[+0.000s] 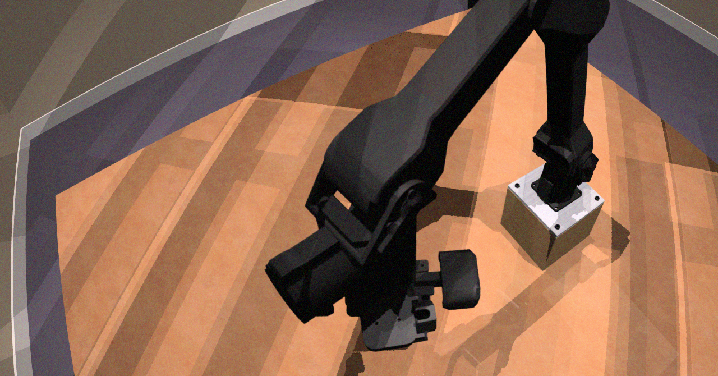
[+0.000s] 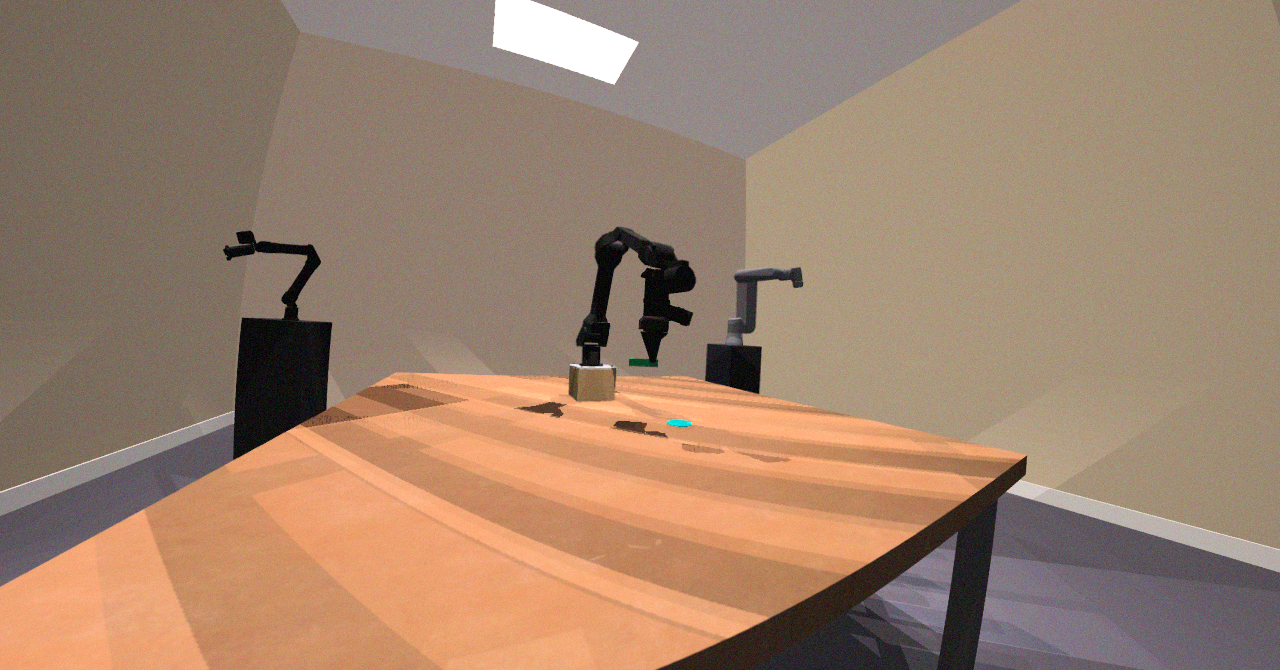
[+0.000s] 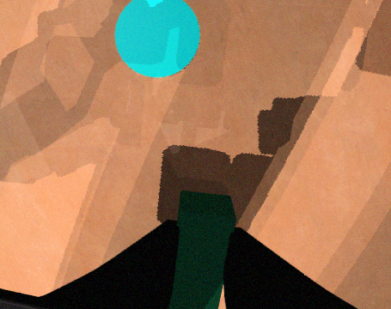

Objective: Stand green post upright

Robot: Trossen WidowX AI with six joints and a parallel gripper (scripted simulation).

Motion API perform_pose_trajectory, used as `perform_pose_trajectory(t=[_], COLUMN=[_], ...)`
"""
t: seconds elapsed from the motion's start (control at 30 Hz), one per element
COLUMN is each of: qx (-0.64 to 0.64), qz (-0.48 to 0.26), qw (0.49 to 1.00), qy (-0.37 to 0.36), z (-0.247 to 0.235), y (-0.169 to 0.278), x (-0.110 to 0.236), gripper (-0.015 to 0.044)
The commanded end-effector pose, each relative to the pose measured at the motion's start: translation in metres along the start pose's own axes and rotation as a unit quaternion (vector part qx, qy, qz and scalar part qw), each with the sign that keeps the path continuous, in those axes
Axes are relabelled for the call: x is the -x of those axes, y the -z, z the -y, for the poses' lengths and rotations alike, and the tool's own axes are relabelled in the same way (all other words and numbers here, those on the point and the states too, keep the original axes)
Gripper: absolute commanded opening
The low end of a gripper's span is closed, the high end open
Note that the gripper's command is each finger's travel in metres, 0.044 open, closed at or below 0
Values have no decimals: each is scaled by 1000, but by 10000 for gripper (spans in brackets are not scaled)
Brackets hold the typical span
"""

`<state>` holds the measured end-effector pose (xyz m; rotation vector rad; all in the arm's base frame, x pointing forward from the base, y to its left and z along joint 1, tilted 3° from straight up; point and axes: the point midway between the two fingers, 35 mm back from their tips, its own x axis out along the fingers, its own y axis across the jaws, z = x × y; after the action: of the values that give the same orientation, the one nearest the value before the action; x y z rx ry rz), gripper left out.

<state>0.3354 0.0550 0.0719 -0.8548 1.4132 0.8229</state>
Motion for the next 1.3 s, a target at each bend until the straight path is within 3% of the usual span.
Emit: perform_pose_trajectory(t=[0.0,0.73,1.27], qx=[7,57,43], qz=[0,2,36], qw=[1000,998,998], qy=[-4,-11,-13], z=[-4,-32,-29], y=[-11,-68,-77], x=[0,1,-8], gripper=[23,23,23])
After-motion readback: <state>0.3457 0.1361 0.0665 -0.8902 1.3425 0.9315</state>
